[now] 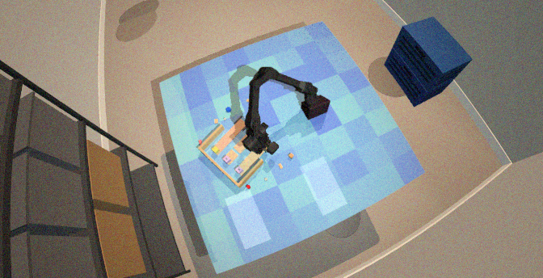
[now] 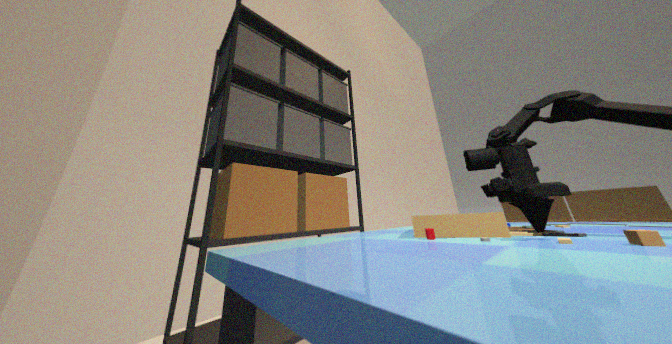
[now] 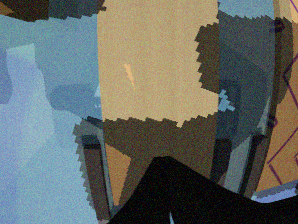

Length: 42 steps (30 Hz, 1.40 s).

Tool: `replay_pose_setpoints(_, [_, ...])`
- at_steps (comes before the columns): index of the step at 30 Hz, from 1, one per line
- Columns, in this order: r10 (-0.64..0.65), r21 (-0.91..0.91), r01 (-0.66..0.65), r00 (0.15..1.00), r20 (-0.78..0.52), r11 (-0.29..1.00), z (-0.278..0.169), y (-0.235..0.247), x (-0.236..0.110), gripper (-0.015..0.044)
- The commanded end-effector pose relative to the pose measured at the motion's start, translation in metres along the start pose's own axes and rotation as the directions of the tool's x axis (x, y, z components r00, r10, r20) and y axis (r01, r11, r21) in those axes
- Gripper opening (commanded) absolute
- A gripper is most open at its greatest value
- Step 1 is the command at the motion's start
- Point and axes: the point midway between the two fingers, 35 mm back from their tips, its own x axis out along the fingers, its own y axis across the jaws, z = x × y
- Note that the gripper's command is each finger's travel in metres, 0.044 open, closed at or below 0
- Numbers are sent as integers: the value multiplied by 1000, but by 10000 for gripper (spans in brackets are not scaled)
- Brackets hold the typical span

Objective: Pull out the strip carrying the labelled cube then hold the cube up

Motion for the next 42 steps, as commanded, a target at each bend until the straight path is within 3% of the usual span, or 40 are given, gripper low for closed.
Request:
replay_pose_setpoints(1, [-3, 0, 3, 1000, -1, 1000, 0, -1, 2, 0])
replay_pose_setpoints(16, [-3, -1, 3, 1000, -1, 1000, -1, -1, 4, 0])
replay_pose_setpoints(42, [-3, -2, 3, 1000, -3, 1000, -41, 1, 5, 0])
